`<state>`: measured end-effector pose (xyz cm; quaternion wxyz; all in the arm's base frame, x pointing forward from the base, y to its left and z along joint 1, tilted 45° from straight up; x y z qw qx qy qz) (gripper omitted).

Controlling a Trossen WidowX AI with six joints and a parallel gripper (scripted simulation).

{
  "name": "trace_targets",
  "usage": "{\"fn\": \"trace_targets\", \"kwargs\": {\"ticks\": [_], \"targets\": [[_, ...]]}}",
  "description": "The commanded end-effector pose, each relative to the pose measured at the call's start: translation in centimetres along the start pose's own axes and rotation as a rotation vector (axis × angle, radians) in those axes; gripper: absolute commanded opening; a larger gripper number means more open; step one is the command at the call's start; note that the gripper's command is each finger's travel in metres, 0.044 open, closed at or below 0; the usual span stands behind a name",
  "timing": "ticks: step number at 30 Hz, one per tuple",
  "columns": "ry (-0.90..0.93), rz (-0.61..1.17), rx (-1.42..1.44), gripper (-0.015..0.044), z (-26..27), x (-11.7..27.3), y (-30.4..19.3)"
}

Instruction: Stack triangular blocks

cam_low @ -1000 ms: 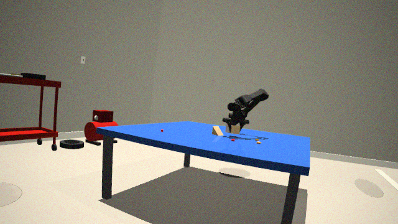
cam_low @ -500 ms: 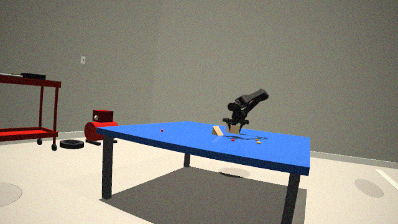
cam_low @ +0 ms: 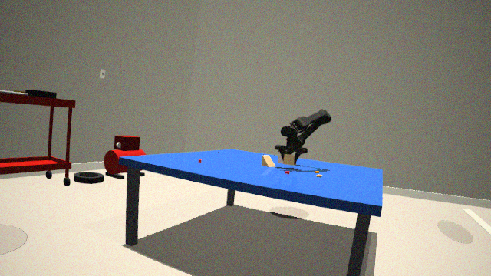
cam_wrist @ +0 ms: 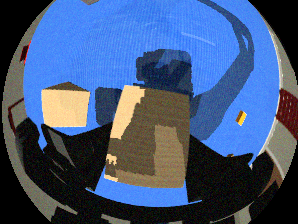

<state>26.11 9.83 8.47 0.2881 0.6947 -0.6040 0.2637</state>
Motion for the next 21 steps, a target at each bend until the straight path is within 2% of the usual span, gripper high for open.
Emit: {"fn": "trace_targets", "kwargs": {"ticks": [1,21], "targets": [[-0.001,-0.001,0.068,0.0,0.02,-0.02,0.02],[-0.001,-0.001,0.763,0.0,0.01,-0.02,0.02]]}}
Point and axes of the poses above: the point midway between the two fingers, 35 mm back from their tips, its own x axis back along the fingers, its own z axis across the jaws, y = z × x, the point moved 3 cm from there along x, back along the fingers
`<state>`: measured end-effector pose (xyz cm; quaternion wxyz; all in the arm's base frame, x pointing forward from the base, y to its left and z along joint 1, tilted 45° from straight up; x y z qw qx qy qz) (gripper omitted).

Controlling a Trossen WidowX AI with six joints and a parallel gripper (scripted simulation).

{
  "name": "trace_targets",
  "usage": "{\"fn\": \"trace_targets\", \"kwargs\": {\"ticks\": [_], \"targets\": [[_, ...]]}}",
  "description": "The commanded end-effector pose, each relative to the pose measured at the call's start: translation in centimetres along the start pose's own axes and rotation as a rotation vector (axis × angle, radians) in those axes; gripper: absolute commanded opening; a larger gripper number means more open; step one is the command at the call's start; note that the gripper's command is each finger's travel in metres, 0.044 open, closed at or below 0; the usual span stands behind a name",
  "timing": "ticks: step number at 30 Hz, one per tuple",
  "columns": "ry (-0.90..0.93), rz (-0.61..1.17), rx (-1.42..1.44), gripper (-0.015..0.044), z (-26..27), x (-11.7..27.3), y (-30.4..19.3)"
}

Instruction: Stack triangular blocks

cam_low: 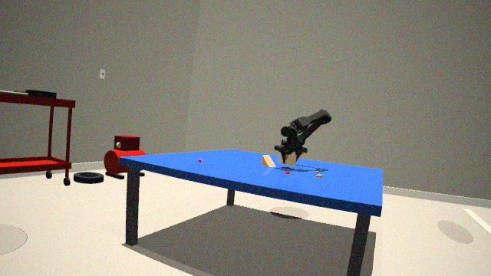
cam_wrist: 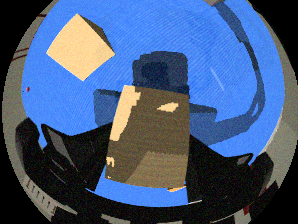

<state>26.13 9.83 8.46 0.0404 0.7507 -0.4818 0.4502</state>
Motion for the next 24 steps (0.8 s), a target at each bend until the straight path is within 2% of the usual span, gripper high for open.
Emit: {"fn": "trace_targets", "kwargs": {"ticks": [1,24], "targets": [[-0.002,0.0,0.119,0.0,-0.02,-0.01,0.03],[-0.002,0.001,0.917,0.0,-0.02,-0.01,0.03]]}}
Point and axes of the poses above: the point midway between the two fingers, 35 mm back from their tips, its own x axis back along the fingers, its own z axis across the jaws, y = z × x, the point moved 3 cm from there along x, back along the fingers
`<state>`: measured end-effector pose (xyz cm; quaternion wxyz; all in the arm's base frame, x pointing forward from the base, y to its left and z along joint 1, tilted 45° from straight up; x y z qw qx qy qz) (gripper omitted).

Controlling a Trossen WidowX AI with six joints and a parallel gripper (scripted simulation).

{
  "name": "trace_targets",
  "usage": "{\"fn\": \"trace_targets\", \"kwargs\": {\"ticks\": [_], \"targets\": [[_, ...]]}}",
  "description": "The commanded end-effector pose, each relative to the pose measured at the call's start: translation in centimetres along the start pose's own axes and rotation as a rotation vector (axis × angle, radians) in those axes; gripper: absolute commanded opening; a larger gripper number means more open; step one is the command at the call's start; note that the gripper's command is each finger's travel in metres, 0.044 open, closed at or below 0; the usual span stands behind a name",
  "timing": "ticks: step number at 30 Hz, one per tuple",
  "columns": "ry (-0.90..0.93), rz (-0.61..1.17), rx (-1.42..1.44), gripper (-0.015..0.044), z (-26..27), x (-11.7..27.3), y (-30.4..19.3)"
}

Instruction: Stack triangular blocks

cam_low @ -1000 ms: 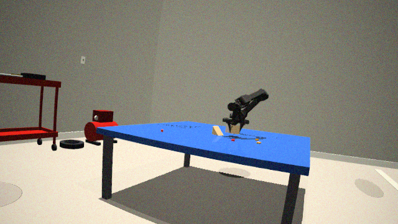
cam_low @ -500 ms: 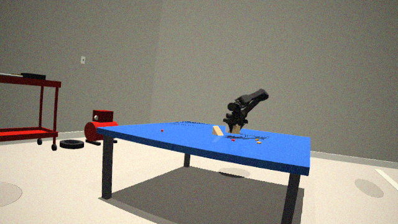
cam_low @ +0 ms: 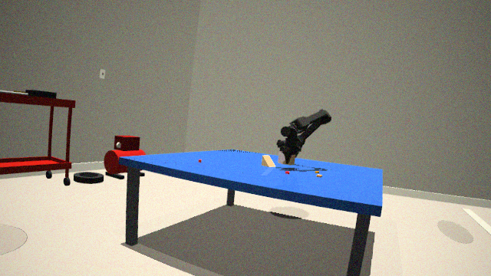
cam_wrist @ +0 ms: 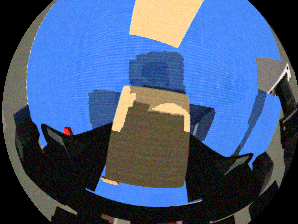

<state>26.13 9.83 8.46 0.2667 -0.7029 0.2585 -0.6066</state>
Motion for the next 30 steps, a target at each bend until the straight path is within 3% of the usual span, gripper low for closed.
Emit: {"fn": "trace_targets", "kwargs": {"ticks": [1,30], "targets": [[-0.001,0.001,0.119,0.0,-0.03,-0.01,0.0],[0.0,0.002,1.126,0.0,-0.03,-0.01,0.0]]}}
Point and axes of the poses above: the point midway between the two fingers, 35 mm back from their tips, its own x axis back along the fingers, its own z axis across the jaws, y = z × x, the point moved 3 cm from there along x, back along the fingers
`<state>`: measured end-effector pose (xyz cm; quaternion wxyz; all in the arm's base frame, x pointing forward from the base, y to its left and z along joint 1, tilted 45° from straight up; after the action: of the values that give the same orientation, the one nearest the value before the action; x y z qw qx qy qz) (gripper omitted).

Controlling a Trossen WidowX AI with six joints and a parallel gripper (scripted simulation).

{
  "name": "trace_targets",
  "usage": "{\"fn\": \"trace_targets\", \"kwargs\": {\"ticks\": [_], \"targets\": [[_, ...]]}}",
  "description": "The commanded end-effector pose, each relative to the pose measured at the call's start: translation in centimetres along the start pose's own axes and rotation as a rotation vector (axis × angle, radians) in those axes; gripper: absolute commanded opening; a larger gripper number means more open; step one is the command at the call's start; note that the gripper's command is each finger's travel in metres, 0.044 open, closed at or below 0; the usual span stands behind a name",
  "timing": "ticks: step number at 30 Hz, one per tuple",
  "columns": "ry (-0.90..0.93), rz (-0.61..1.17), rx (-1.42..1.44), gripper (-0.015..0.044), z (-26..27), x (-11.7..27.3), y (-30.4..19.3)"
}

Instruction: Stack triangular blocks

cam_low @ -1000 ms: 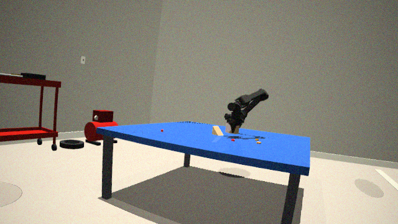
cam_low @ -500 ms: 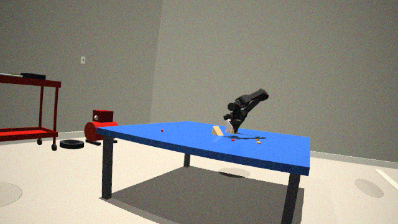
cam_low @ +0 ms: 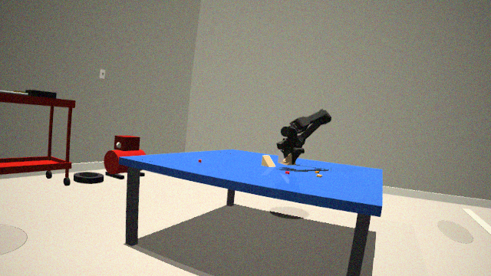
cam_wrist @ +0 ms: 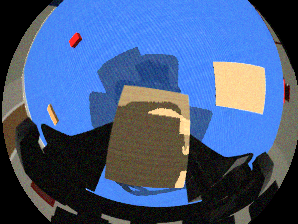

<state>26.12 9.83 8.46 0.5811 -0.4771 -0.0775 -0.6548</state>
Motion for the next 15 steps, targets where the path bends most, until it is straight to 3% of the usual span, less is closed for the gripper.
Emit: {"fn": "trace_targets", "kwargs": {"ticks": [1,15], "targets": [[0.001,0.001,0.119,0.0,-0.01,-0.01,-0.03],[0.001,0.001,0.605,0.0,-0.01,-0.01,-0.03]]}}
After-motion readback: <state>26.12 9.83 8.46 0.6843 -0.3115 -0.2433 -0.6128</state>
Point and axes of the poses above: the point midway between the two fingers, 35 mm back from their tips, its own x axis back along the fingers, its own z axis across the jaws, y = z × x, the point moved 3 cm from there along x, back along the fingers
